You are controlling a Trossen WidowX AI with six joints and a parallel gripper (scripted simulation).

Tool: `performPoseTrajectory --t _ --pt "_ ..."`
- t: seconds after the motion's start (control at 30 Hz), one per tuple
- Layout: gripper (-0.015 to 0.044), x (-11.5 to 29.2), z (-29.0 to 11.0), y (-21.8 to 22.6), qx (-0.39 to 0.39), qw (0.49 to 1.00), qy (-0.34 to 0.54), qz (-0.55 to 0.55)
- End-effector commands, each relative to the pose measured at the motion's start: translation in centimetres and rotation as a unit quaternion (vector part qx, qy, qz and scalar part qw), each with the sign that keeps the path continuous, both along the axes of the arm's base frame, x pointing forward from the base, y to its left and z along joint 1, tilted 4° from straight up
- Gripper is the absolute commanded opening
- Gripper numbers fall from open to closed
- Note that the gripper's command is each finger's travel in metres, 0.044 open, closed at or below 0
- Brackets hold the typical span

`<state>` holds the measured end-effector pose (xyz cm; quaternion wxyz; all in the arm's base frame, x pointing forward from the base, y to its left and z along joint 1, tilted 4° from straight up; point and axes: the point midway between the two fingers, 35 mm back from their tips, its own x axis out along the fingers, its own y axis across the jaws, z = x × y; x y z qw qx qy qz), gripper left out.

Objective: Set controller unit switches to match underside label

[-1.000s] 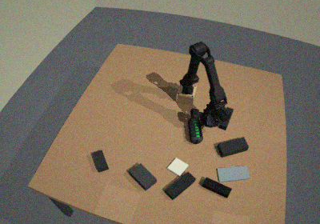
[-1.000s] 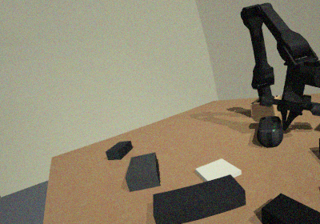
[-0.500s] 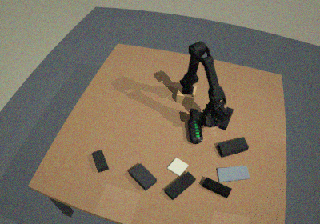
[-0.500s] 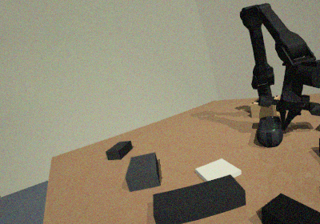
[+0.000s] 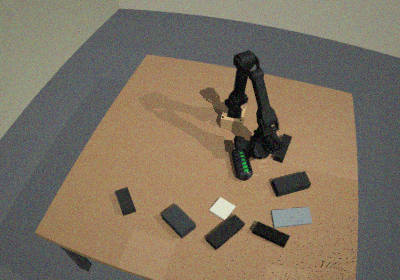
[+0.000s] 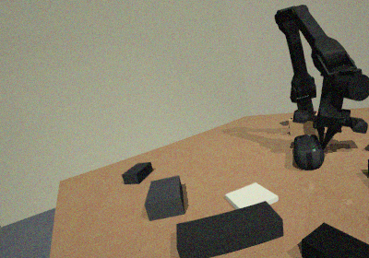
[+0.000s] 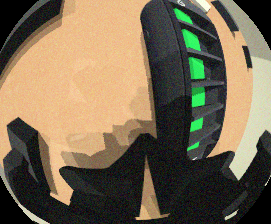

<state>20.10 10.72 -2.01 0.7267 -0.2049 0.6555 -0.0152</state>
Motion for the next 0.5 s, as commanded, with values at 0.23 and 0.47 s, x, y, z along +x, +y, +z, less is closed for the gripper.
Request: performPoseTrajectory --t 0.23,0.47 --pt "0.0000 0.61 0.13 -1.29 -0.008 1.000 -0.007 -0.005" --pt "0.0000 0.91 0.16 -1.80 -0.008 1.000 -0.007 -0.005"
